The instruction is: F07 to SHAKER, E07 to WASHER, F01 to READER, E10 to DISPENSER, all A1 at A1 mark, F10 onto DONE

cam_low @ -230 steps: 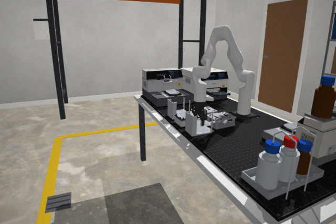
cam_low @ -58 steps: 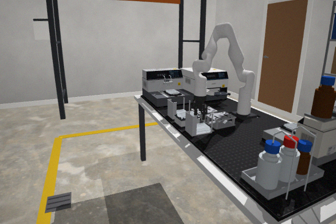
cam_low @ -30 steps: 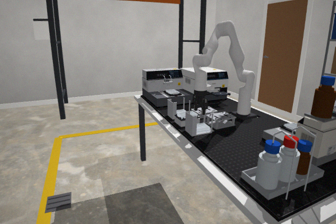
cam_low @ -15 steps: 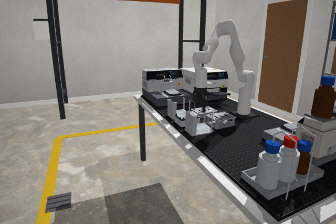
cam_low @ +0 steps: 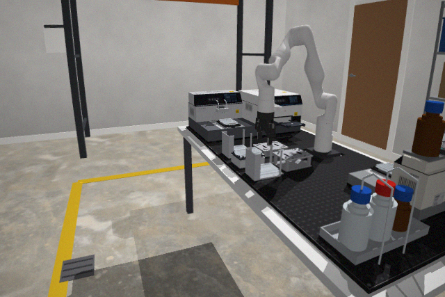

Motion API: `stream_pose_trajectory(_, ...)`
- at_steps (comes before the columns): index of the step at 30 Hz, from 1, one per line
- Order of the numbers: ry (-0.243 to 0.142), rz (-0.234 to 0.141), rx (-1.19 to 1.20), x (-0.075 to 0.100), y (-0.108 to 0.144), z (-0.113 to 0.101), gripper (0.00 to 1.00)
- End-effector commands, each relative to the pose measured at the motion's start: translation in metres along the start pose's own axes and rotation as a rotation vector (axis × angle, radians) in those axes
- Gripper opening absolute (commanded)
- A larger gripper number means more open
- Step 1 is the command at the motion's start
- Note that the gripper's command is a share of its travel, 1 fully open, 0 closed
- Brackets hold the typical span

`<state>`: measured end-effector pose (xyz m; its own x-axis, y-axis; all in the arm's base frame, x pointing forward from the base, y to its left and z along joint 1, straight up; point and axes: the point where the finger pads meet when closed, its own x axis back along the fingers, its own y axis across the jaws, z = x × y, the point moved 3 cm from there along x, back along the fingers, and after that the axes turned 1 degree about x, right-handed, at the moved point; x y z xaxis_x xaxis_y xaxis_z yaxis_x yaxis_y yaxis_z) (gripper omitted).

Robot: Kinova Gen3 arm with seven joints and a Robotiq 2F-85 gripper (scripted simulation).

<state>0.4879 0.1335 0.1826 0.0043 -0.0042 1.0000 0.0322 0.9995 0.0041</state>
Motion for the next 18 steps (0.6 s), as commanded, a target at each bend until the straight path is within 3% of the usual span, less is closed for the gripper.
stream_pose_trajectory(1,-0.002,-0.001,0.0,0.005,0.0,0.0,1.0)
stream_pose_trajectory(18,-0.002,-0.001,0.0,0.025,0.0,0.0,1.0)
